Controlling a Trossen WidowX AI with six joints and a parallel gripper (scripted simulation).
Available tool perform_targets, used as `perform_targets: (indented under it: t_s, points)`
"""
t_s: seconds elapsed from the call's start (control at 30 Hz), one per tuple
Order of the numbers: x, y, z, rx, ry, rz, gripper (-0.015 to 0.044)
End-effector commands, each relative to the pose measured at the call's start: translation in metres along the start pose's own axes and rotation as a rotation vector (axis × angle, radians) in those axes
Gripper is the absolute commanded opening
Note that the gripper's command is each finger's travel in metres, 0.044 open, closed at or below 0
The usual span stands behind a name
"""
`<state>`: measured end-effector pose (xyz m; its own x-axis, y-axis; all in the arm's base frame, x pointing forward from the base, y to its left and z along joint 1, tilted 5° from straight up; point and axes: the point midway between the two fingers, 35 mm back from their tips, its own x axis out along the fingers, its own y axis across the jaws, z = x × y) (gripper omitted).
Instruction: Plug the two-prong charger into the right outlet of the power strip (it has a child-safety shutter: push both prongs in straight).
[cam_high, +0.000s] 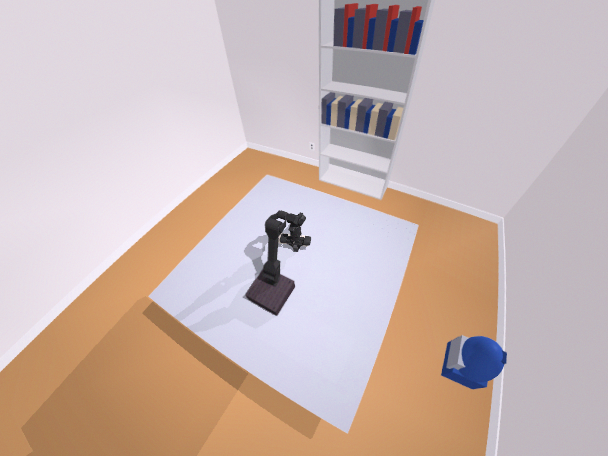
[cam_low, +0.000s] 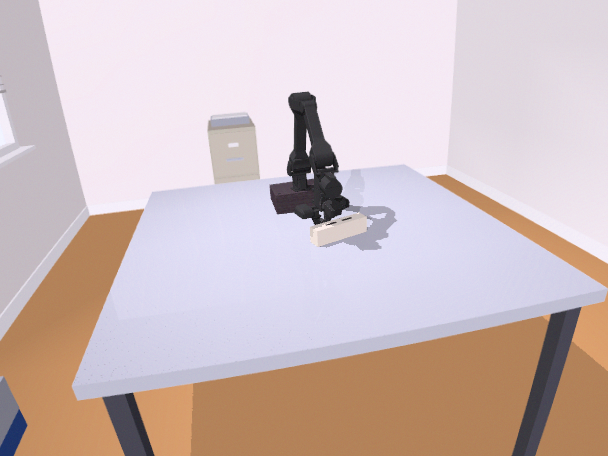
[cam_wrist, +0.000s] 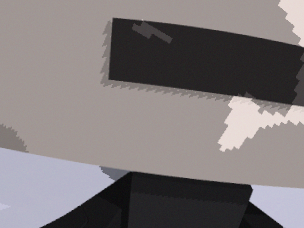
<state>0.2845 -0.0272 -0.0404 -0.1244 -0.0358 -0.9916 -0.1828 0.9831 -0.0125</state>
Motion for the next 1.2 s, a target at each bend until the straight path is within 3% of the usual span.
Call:
perform_targets:
  t_s: [0.0, 1.17]
  points:
    - [-0.0011, -0.0002, 0.0029, 0.004, -0.008, 0.001, 0.0000]
    - [-0.0018, -0.0003, 0.0119, 0.004, -0.009, 0.001, 0.0000]
